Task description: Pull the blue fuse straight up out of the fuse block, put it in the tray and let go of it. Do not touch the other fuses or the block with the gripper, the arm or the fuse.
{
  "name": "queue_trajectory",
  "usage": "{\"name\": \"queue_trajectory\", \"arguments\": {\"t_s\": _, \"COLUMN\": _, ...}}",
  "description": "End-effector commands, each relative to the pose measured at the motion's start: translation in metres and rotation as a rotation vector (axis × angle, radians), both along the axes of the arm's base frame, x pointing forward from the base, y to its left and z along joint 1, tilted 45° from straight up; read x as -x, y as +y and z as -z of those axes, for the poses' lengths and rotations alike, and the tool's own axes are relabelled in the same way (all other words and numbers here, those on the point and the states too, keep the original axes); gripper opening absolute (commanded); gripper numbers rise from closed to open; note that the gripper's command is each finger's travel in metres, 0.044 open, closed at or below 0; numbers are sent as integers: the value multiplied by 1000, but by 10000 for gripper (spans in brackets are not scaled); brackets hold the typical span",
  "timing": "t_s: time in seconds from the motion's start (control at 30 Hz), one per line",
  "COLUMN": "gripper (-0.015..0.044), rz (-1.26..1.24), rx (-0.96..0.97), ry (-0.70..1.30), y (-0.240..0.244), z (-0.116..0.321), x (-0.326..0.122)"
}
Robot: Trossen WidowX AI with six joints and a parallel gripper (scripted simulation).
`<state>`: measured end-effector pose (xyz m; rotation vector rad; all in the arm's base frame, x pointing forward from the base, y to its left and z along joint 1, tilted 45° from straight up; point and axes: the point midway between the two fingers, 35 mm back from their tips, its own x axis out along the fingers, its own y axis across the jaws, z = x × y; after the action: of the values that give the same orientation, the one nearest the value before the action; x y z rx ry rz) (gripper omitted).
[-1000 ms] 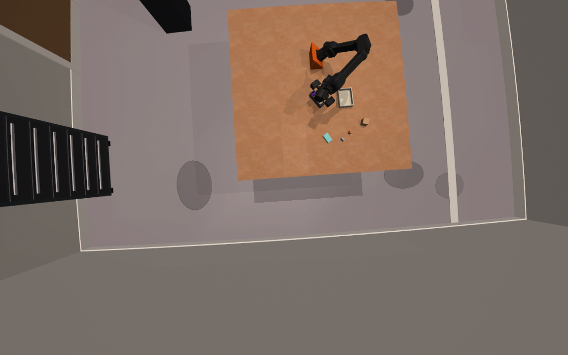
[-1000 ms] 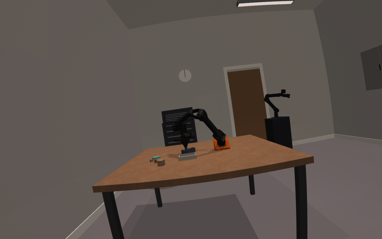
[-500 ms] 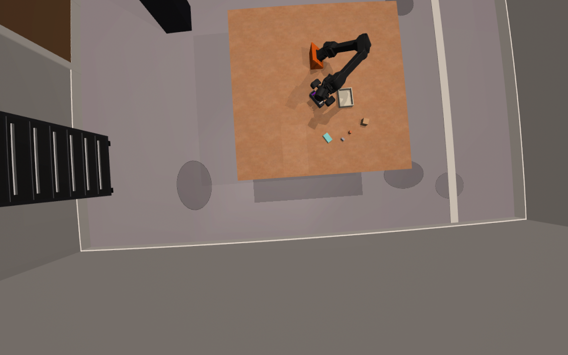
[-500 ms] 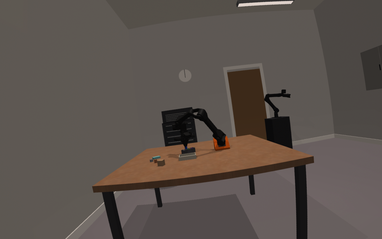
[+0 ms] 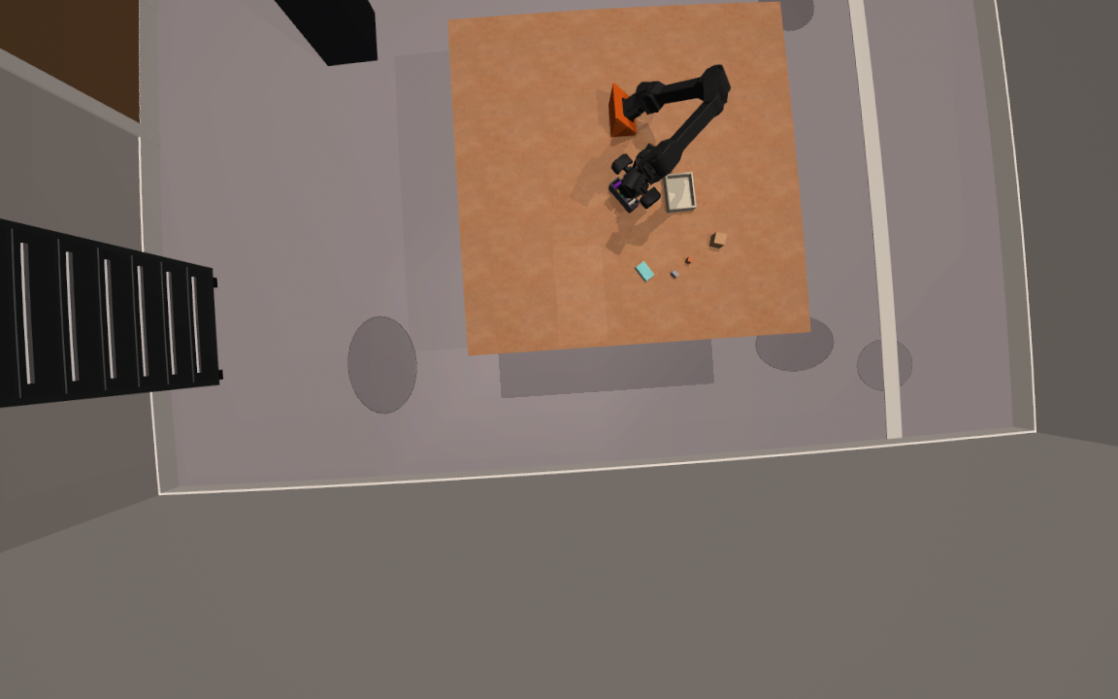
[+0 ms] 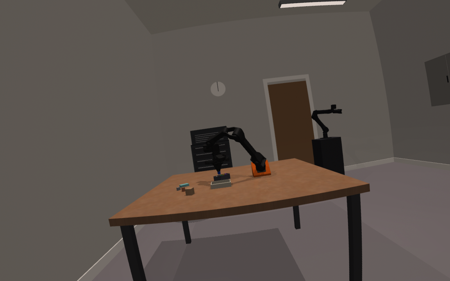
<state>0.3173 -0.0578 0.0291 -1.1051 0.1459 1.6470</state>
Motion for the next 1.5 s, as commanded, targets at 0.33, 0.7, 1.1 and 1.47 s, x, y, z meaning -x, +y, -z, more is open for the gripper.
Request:
{"name": "queue_trajectory", "arguments": {"t_s": 0.33, "gripper": 0, "rz": -4, "rx": 4, "ry": -4, "y": -10, "z": -9, "x": 0}}
{"name": "queue_trajectory", "arguments": {"t_s": 0.7, "gripper": 0, "rz": -4, "rx": 5, "ry": -4, "y": -19, "z": -19, "x": 1}}
{"name": "queue_trajectory", "arguments": {"t_s": 1.1, "gripper": 0, "rz": 0, "rx": 18, "ry": -2, "y": 37, "z": -76, "x": -8}}
{"name": "queue_trajectory", "arguments": {"t_s": 1.47, "gripper": 0, "rz": -1, "rx": 7, "ry": -3, "y": 99, "z": -135, "x": 5}}
